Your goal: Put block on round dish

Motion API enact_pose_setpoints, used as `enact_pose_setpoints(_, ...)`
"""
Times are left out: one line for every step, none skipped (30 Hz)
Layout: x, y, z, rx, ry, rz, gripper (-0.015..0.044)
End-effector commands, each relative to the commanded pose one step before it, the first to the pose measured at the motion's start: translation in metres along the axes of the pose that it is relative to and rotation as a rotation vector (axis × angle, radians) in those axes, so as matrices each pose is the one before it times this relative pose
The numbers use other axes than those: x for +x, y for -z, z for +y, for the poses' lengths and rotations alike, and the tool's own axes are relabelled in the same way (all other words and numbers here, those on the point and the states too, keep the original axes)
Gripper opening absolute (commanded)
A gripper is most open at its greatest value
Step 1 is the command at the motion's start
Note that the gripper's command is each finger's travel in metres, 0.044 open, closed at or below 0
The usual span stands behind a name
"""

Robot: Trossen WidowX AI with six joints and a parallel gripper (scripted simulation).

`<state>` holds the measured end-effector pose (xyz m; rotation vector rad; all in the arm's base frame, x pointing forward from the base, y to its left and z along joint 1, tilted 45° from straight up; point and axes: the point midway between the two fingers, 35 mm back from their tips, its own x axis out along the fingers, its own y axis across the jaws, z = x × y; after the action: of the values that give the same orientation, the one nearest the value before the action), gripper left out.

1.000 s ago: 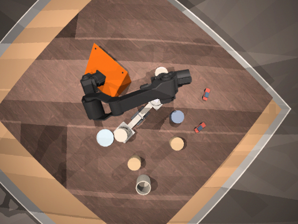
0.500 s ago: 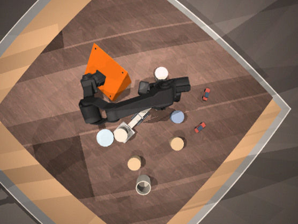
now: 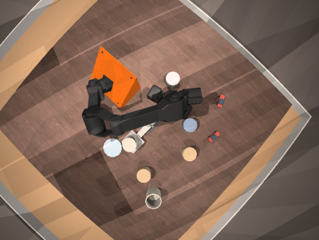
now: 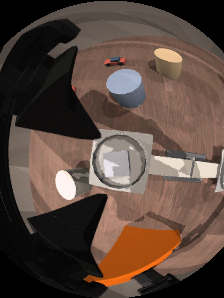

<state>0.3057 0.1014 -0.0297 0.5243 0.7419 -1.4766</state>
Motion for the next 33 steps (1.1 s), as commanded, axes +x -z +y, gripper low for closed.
enact_pose_setpoints(0.00319, -0.00205, 0.00017, 0.0161, -0.00091, -0.00597, 0.0260)
enact_pose_setpoints(0.00419, -0.00002, 0.00004, 0.0001, -0.00004, -0.00014, 0.0260)
enact_pose_setpoints(0.00418, -0.00005, -0.00003, 0.0001, -0.00003, -0.00018, 0.0260)
enact_pose_setpoints(0.00250, -0.00004, -0.00004, 0.0000, -0.00001, -0.00012, 0.0260)
enact_pose_setpoints(0.00083, -0.00002, -0.00002, 0.0000, 0.00000, -0.00004, 0.0260)
enact_pose_setpoints(0.00000, 0.00000, 0.00000, 0.0000, 0.00000, 0.00000, 0.0260)
enact_pose_setpoints(0.00027, 0.00000, 0.00002, 0.0000, -0.00001, 0.00000, 0.0260)
enact_pose_setpoints(0.00081, 0.00001, 0.00005, 0.0000, -0.00002, 0.00000, 0.0260)
enact_pose_setpoints(0.00134, 0.00002, 0.00008, 0.0000, -0.00003, 0.00000, 0.0260)
enact_pose_setpoints(0.00164, 0.00002, 0.00009, 0.0000, -0.00003, -0.00001, 0.0260)
enact_pose_setpoints(0.00164, 0.00001, 0.00008, 0.0000, -0.00003, -0.00002, 0.0260)
enact_pose_setpoints(0.00164, 0.00001, 0.00007, 0.0000, -0.00003, -0.00002, 0.0260)
enact_pose_setpoints(0.00163, 0.00001, 0.00006, 0.0000, -0.00003, -0.00003, 0.0260)
enact_pose_setpoints(0.00163, 0.00000, 0.00005, 0.0000, -0.00002, -0.00004, 0.0260)
enact_pose_setpoints(0.00163, 0.00000, 0.00004, 0.0000, -0.00002, -0.00004, 0.0260)
enact_pose_setpoints(0.00163, 0.00000, 0.00003, 0.0000, -0.00002, -0.00005, 0.0260)
enact_pose_setpoints(0.00163, -0.00001, 0.00002, 0.0000, -0.00002, -0.00005, 0.0260)
enact_pose_setpoints(0.00163, -0.00001, 0.00001, 0.0000, -0.00001, -0.00006, 0.0260)
enact_pose_setpoints(0.00163, -0.00002, 0.00000, 0.0000, -0.00001, -0.00007, 0.0260)
enact_pose_setpoints(0.00162, -0.00002, -0.00001, 0.0000, -0.00001, -0.00007, 0.0260)
enact_pose_setpoints(0.00162, -0.00002, -0.00001, 0.0000, -0.00001, -0.00008, 0.0260)
enact_pose_setpoints(0.00162, -0.00003, -0.00002, 0.0000, 0.00000, -0.00008, 0.0260)
enact_pose_setpoints(0.00162, -0.00003, -0.00003, 0.0000, 0.00000, -0.00009, 0.0260)
enact_pose_setpoints(0.00161, -0.00003, -0.00004, 0.0000, 0.00000, -0.00010, 0.0260)
enact_pose_setpoints(0.00161, -0.00004, -0.00005, 0.0000, 0.00001, -0.00010, 0.0260)
enact_pose_setpoints(0.00161, -0.00004, -0.00006, 0.0000, 0.00001, -0.00011, 0.0260)
enact_pose_setpoints(0.00161, -0.00004, -0.00007, 0.0000, 0.00001, -0.00011, 0.0260)
enact_pose_setpoints(0.00161, -0.00005, -0.00008, 0.0000, 0.00001, -0.00012, 0.0260)
enact_pose_setpoints(0.00161, -0.00005, -0.00009, 0.0000, 0.00002, -0.00013, 0.0260)
enact_pose_setpoints(0.00129, -0.00004, -0.00008, 0.0000, 0.00002, -0.00011, 0.0260)
enact_pose_setpoints(0.00077, -0.00003, -0.00005, 0.0000, 0.00001, -0.00007, 0.0260)
enact_pose_setpoints(0.00026, -0.00001, -0.00002, 0.0000, 0.00000, -0.00002, 0.0260)
enact_pose_setpoints(0.00000, 0.00000, 0.00000, 0.0000, 0.00000, 0.00000, 0.0234)
